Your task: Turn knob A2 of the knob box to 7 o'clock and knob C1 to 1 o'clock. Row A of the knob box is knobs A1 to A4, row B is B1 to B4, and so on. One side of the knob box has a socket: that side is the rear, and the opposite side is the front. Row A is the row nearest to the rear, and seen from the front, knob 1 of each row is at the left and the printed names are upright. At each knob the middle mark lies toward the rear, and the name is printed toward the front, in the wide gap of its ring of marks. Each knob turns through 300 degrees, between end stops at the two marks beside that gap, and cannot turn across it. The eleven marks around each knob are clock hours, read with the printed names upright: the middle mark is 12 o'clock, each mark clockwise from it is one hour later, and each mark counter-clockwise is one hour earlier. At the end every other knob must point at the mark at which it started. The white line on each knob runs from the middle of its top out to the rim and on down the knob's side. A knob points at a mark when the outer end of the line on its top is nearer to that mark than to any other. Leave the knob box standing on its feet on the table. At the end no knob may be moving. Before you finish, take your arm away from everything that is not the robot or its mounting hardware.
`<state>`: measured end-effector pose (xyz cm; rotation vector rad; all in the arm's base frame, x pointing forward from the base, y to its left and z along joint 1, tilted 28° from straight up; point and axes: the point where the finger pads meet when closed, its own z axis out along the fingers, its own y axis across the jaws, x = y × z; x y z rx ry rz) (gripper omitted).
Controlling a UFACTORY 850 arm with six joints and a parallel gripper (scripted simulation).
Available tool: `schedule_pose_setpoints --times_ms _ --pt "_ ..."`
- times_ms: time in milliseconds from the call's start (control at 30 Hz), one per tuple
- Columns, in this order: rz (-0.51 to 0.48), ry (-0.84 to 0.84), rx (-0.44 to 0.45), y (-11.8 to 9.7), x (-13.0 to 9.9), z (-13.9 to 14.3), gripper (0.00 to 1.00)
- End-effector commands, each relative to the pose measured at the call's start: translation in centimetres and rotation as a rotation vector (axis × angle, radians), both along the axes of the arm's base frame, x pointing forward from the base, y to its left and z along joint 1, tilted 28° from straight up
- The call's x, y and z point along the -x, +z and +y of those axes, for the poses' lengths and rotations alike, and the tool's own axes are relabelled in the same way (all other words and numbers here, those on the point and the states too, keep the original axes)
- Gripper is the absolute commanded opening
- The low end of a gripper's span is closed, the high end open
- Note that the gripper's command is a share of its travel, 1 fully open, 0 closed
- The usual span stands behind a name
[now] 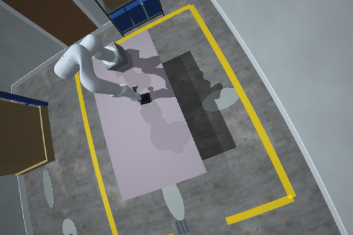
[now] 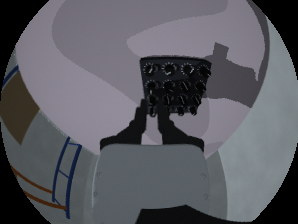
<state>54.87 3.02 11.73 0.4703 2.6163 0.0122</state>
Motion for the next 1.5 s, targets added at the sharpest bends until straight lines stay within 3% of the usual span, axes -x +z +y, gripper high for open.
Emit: schedule_pose_setpoints --times_ms 0,1467 --pt "-0.001 0.000 0.000 -0.09 -0.11 0.00 0.19" --pt "-0.001 0.000 0.000 -0.94 -0.55 -0.07 0.19"
